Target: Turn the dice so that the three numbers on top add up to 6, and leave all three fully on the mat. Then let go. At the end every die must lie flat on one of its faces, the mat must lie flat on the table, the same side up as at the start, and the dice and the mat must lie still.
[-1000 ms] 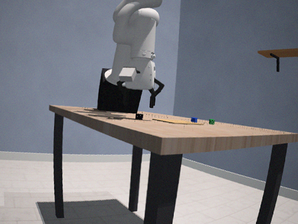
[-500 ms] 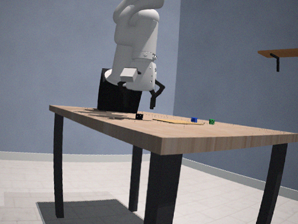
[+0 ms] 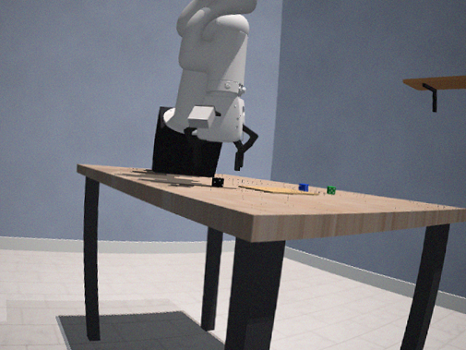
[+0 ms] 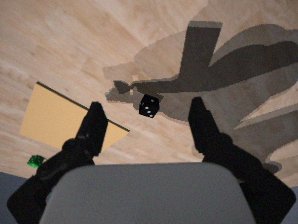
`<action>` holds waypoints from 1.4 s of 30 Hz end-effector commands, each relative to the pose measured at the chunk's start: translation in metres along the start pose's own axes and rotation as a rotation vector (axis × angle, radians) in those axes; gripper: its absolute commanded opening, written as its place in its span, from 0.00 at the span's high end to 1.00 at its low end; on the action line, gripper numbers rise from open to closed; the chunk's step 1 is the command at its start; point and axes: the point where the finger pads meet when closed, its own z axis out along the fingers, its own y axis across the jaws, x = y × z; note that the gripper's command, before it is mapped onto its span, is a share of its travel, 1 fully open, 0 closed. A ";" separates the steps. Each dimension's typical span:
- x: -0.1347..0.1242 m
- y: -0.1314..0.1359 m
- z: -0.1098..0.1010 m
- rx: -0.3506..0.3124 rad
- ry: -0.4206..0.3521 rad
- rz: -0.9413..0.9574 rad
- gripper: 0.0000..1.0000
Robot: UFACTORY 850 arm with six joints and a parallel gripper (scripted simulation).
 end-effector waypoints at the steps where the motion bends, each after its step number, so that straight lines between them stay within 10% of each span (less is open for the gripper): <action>1: 0.000 0.000 0.000 0.000 0.001 0.000 0.00; 23: -0.012 -0.016 0.000 0.000 0.001 0.000 0.00; 42: -0.091 -0.119 0.000 0.000 0.001 0.000 0.00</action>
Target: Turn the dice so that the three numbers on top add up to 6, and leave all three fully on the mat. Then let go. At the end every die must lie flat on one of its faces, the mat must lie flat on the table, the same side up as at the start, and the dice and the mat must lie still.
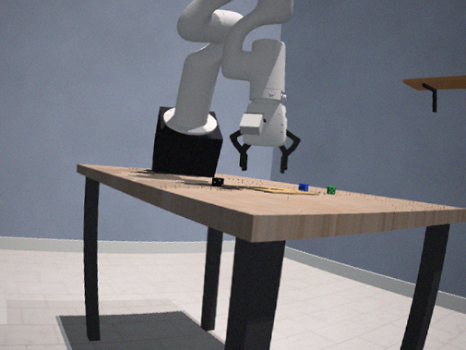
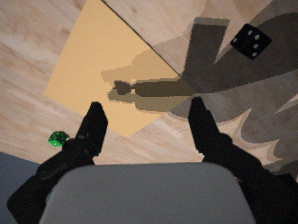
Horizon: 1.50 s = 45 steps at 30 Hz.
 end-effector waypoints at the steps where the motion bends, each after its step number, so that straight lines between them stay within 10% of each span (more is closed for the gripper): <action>1: -0.022 -0.034 0.003 -0.030 0.017 -0.001 0.00; 13: -0.068 -0.093 0.005 -0.030 0.017 -0.001 0.00; 45: -0.072 -0.098 0.005 -0.030 0.017 -0.001 0.00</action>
